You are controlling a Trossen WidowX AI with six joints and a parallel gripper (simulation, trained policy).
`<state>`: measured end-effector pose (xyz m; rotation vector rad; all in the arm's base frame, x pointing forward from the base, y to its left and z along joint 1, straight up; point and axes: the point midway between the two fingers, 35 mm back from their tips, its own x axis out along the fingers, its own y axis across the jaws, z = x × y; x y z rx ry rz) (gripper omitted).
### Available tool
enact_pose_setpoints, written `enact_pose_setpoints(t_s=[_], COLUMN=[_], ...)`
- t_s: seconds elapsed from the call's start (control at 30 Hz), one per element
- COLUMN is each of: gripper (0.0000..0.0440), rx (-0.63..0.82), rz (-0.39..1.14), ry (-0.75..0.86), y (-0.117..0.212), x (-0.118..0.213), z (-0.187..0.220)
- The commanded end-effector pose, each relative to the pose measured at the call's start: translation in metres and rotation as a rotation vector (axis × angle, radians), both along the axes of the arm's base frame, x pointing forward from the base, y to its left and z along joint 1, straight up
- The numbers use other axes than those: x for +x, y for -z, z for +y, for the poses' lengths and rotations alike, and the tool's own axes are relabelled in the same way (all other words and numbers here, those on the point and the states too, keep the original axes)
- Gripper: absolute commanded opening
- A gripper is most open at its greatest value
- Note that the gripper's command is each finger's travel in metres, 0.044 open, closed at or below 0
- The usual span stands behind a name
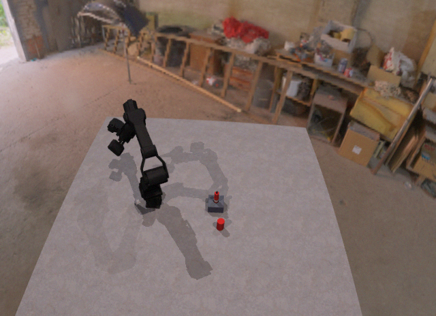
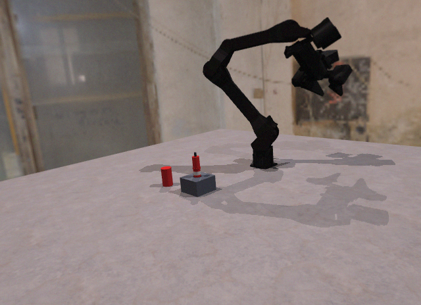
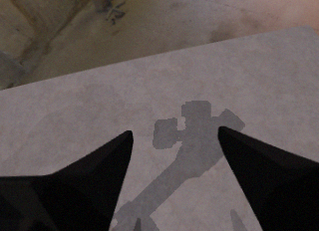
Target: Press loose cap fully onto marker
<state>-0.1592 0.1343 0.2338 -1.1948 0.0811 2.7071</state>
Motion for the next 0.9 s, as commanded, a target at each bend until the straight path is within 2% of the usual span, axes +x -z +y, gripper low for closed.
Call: enact_pose_setpoints(t_s=[0.0,0.87], gripper=[0.0329,0.0331], rx=[0.001,0.014], rz=[-0.017,-0.097], ry=[0.022,0.203], y=[0.0,-0.003], x=[0.005,0.055], z=[0.007,0.047])
